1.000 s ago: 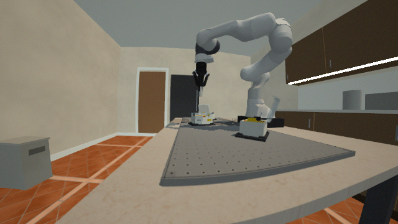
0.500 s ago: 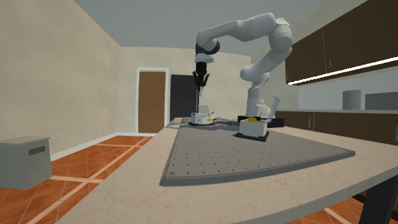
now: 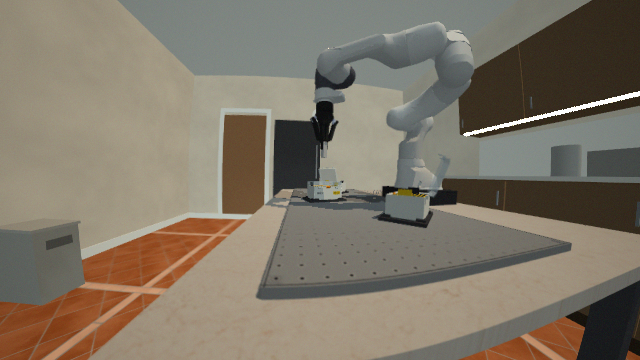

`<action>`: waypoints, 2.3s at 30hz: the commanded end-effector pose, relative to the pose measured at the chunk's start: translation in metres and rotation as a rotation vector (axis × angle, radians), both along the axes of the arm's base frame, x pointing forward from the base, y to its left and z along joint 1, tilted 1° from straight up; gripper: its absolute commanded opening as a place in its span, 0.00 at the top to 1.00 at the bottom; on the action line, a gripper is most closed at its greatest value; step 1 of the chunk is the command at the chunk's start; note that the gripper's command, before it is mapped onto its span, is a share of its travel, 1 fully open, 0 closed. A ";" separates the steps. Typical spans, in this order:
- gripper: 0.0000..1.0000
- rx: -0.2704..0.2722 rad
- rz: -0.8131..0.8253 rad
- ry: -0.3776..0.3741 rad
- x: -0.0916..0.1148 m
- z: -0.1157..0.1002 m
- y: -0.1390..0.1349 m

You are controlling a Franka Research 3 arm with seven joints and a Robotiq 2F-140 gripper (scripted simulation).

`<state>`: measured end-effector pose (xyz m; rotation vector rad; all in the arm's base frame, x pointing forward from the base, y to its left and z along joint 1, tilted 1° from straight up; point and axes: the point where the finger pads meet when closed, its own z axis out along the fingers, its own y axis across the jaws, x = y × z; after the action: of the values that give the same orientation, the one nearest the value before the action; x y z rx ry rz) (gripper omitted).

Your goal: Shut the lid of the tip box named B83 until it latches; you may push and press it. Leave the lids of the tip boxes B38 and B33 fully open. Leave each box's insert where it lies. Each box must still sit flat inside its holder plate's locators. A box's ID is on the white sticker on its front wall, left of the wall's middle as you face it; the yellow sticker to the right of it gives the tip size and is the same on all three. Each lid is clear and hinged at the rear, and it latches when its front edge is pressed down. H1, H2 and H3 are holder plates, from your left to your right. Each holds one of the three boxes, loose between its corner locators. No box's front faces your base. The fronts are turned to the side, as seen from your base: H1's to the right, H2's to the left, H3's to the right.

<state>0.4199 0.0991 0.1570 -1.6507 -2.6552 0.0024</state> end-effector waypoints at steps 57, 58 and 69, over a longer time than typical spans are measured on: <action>1.00 0.000 -0.012 -0.006 -0.020 -0.078 0.044; 1.00 0.000 -0.012 -0.006 -0.020 -0.079 0.044; 1.00 0.000 -0.012 -0.006 -0.020 -0.091 0.044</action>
<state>0.3979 0.1446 0.0664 -1.6625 -2.6457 0.0029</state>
